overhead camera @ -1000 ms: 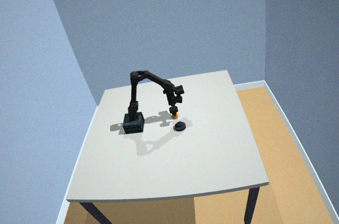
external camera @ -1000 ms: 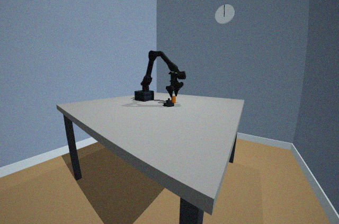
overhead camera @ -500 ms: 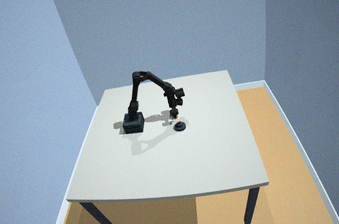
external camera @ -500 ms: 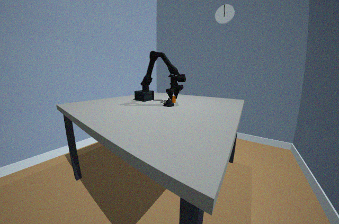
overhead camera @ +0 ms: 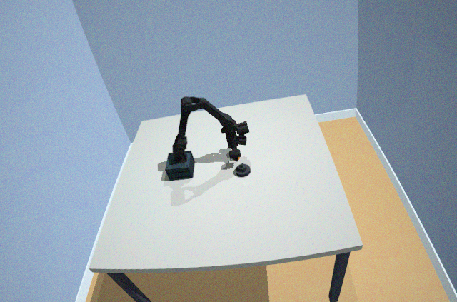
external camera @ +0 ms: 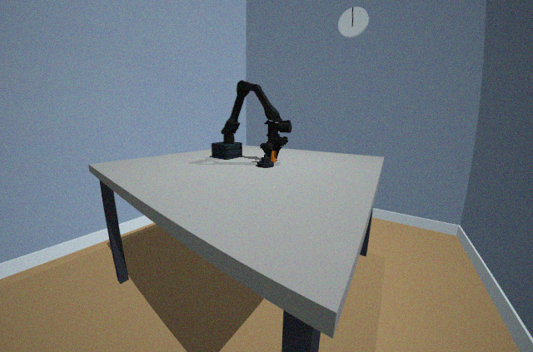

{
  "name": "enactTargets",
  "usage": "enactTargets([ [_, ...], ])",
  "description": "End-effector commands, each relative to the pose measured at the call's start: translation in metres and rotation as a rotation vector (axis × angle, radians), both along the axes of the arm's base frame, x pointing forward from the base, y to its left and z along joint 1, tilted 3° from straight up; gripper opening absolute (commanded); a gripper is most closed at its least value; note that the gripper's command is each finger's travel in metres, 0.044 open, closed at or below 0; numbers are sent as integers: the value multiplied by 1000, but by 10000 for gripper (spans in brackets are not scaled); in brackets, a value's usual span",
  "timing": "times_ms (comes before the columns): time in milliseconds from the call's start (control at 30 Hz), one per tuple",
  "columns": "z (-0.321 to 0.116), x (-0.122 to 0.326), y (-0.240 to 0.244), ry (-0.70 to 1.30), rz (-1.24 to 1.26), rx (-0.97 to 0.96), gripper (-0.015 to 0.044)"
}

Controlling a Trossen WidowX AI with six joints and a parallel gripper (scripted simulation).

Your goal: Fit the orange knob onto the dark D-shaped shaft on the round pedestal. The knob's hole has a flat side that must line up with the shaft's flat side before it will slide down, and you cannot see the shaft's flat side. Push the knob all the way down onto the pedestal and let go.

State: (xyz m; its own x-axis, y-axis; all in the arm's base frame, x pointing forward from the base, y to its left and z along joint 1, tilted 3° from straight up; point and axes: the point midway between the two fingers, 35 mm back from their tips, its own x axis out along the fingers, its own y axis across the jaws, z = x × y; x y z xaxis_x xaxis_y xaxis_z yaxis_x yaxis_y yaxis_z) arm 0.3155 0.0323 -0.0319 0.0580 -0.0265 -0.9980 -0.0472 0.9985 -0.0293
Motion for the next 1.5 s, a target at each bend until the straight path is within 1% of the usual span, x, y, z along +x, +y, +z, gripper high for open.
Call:
enactTargets([
  [0,-3,0,-1,3,4,-6,309],
  [167,-3,0,-1,3,4,-6,177],
  [367,-3,0,-1,3,4,-6,138],
  [467,2,1,0,3,4,-6,59],
  [533,15,3,2,3,4,-5,6],
  [800,77,5,10,1,2,-4,0],
  [1033,132,-6,16,2,3,-4,0],
  [1267,137,-7,16,3,4,-4,0],
  [1467,132,-1,2,2,4,-5,0],
])
